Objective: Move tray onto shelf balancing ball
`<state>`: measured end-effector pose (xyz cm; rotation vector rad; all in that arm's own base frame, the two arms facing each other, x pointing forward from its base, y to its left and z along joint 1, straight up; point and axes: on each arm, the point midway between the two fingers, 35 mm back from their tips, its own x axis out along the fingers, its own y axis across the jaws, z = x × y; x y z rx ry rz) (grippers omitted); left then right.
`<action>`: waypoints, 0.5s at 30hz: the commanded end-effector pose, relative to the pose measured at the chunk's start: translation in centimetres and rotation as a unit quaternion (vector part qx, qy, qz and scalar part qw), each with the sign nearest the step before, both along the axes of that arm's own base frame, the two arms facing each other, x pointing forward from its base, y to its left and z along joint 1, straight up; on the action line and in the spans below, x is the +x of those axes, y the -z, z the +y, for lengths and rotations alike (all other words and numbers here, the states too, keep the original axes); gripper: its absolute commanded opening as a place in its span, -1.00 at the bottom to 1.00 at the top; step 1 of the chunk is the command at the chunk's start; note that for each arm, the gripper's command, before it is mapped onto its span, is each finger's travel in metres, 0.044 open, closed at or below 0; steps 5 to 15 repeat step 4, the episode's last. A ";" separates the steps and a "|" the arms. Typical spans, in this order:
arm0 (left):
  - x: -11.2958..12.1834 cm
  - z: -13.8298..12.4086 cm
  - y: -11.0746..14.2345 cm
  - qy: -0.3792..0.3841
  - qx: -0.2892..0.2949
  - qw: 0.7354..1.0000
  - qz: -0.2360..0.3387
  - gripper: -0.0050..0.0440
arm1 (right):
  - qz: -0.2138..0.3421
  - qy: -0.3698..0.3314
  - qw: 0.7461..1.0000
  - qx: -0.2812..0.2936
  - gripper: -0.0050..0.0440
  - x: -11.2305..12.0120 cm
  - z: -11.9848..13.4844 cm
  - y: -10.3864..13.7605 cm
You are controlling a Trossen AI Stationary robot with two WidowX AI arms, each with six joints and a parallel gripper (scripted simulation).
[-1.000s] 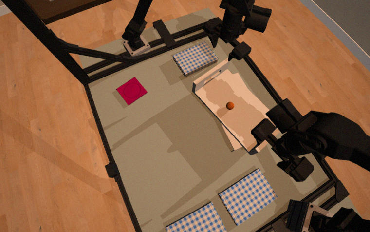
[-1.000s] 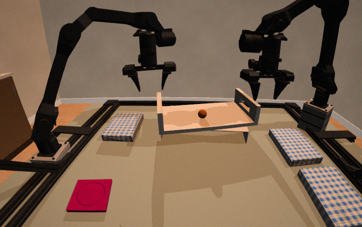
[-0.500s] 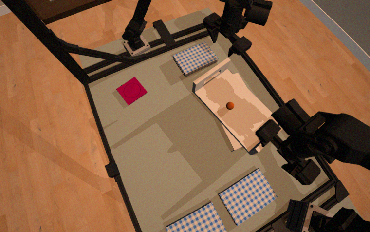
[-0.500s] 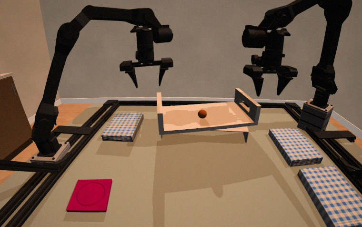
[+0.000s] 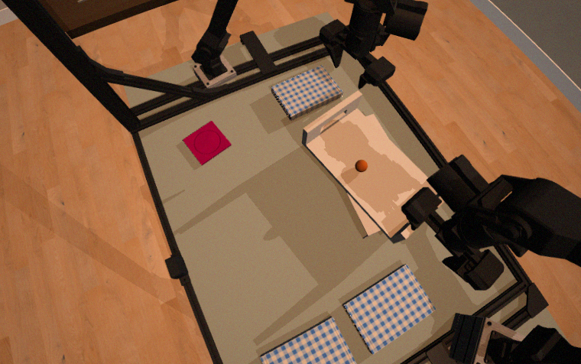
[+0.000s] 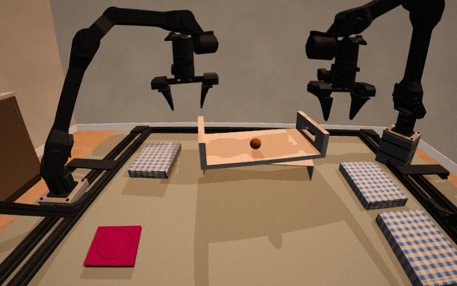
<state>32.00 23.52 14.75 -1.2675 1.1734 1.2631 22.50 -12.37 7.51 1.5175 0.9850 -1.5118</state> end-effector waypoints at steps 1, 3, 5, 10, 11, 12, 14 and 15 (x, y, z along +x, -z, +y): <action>-0.1 0.0 -0.1 0.003 0.001 1.000 0.001 0.84 | 0.000 0.001 1.000 -0.003 0.84 0.0 -0.1 -0.1; -0.1 0.0 -0.1 0.003 0.001 1.000 0.001 0.84 | 0.000 0.001 1.000 -0.003 0.84 0.0 -0.1 -0.1; -0.1 0.0 -0.1 0.003 0.001 1.000 0.001 0.84 | 0.000 0.001 1.000 -0.003 0.84 0.0 -0.1 -0.1; -0.1 0.0 -0.1 0.003 0.001 1.000 0.001 0.84 | 0.000 0.001 1.000 -0.003 0.84 0.0 -0.1 -0.1; -0.1 0.0 -0.1 0.003 0.001 1.000 0.001 0.84 | 0.000 0.001 1.000 -0.003 0.84 0.0 -0.1 -0.1; -0.1 0.0 -0.1 0.003 0.001 1.000 0.001 0.84 | 0.000 0.001 1.000 -0.003 0.84 0.0 -0.1 -0.1; -0.1 0.0 -0.1 0.003 0.001 1.000 0.001 0.84 | 0.000 0.001 1.000 -0.003 0.84 0.0 -0.1 -0.1; -0.1 0.0 -0.1 0.003 0.001 1.000 0.001 0.84 | 0.000 0.001 1.000 -0.003 0.84 0.0 -0.1 -0.1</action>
